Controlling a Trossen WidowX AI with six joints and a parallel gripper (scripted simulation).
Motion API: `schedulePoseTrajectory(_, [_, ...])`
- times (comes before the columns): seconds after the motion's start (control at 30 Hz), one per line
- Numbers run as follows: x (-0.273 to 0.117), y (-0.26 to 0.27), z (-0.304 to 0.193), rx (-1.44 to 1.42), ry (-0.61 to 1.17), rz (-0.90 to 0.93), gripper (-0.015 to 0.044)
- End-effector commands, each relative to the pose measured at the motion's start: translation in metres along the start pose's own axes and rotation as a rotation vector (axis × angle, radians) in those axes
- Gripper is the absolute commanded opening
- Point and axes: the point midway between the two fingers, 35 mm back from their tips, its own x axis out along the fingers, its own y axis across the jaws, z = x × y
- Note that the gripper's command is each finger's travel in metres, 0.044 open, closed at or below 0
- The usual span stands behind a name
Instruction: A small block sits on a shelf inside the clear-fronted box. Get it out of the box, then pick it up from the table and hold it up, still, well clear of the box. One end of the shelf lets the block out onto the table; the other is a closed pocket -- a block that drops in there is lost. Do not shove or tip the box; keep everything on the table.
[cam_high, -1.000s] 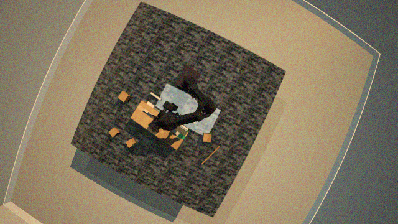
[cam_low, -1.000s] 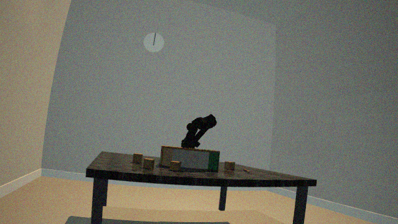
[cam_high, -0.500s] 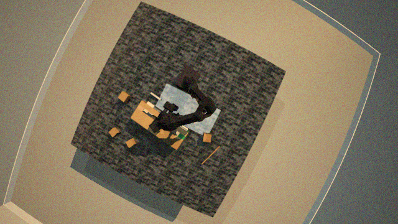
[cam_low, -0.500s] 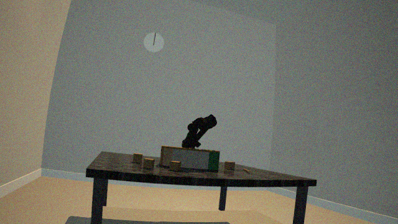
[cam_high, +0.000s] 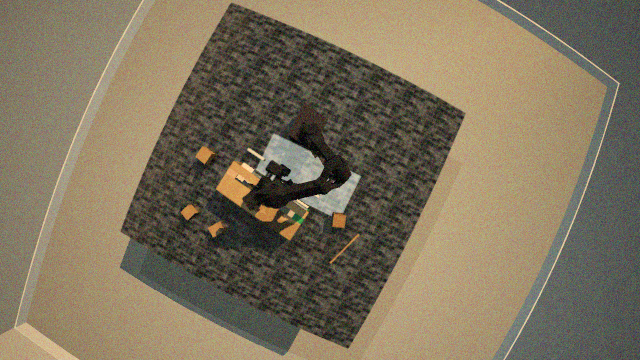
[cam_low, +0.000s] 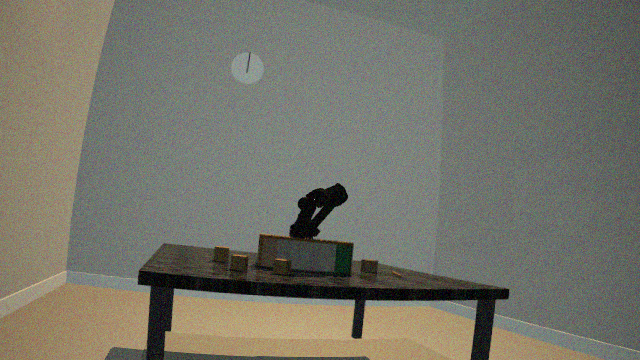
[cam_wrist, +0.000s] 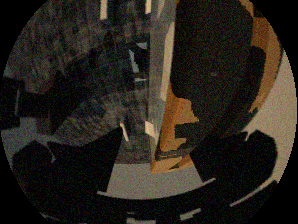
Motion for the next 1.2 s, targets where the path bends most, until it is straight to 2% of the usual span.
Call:
schedulePoseTrajectory(0.0, [0.003, 0.0, -0.005, -0.001, 0.002, 0.006, 0.04])
schedulePoseTrajectory(0.53, [0.001, 0.0, 0.001, -0.001, 0.002, 0.006, 0.04])
schedulePoseTrajectory(1.17, [0.007, 0.0, -0.017, -0.001, 0.003, 0.005, 0.04])
